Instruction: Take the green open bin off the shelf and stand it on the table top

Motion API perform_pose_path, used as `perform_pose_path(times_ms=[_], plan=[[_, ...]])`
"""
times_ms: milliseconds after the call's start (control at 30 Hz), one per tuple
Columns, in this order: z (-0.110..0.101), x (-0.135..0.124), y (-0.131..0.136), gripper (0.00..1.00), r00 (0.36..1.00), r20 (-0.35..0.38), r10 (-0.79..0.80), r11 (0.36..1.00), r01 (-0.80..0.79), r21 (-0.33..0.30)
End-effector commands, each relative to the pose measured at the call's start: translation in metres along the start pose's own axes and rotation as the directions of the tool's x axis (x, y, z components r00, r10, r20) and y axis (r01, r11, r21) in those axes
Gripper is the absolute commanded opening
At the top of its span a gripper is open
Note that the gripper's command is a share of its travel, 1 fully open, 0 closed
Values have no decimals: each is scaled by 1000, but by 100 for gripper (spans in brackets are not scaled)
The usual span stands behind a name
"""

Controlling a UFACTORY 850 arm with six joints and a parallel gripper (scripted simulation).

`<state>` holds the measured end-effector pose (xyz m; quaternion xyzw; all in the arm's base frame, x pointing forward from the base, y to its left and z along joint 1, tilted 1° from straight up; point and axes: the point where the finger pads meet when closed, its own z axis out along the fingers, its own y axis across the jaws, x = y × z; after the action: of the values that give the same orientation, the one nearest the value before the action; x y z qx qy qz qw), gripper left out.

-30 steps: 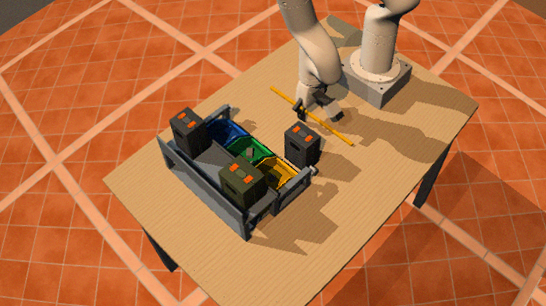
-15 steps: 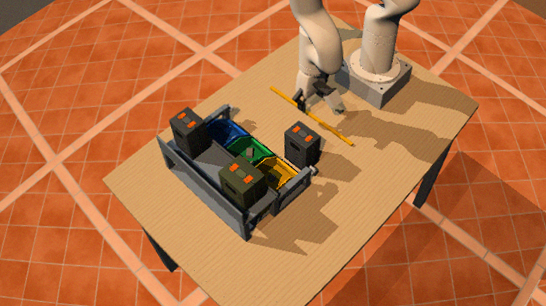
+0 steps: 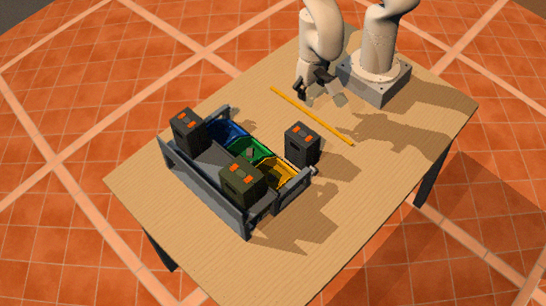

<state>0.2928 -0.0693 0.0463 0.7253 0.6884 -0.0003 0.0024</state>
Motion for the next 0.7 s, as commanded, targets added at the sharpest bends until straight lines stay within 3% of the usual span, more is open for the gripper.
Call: perform_pose_path(times_ms=[0, 167, 667], plan=[[-2, 0, 1, 100, 1000, 8, 0, 1000, 0, 2], [-31, 0, 1, 100, 1000, 8, 0, 1000, 0, 2], [-25, 0, 1, 100, 1000, 2, 0, 1000, 0, 0]])
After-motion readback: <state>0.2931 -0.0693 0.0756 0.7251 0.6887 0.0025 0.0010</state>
